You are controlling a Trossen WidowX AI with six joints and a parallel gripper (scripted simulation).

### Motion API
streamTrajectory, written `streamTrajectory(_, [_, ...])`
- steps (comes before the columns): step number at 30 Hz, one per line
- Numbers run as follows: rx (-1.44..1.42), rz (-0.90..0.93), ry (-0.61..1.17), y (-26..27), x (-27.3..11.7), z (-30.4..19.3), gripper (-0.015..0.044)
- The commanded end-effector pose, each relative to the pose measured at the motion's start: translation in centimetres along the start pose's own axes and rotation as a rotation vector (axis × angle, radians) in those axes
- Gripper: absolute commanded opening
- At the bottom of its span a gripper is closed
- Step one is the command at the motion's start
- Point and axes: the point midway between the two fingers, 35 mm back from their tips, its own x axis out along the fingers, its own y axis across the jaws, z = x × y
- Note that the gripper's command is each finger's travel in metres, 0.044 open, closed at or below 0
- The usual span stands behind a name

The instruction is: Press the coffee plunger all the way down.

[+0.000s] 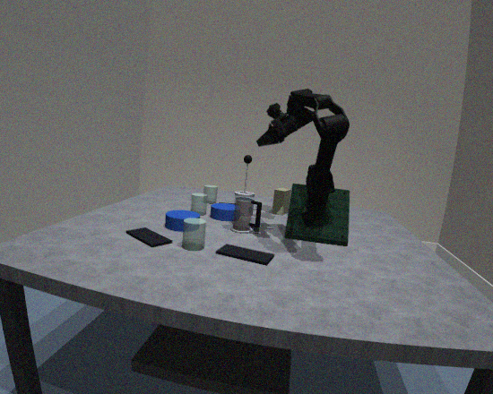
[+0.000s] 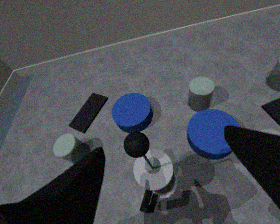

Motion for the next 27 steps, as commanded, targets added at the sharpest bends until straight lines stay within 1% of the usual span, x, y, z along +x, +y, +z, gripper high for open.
streamTrajectory(1, [-0.184, 0.121, -0.133, 1.8, 1.4, -2.5, 0.044])
streamTrajectory(3, [-0.22, 0.134, -0.107, 1.6, 2.0, -3.4, 0.044])
streamTrajectory(14, [-0.219, 0.13, -0.105, 1.6, 2.2, -3.3, 0.044])
streamTrajectory(27, [-0.223, 0.112, -0.076, 1.0, 3.8, -3.9, 0.044])
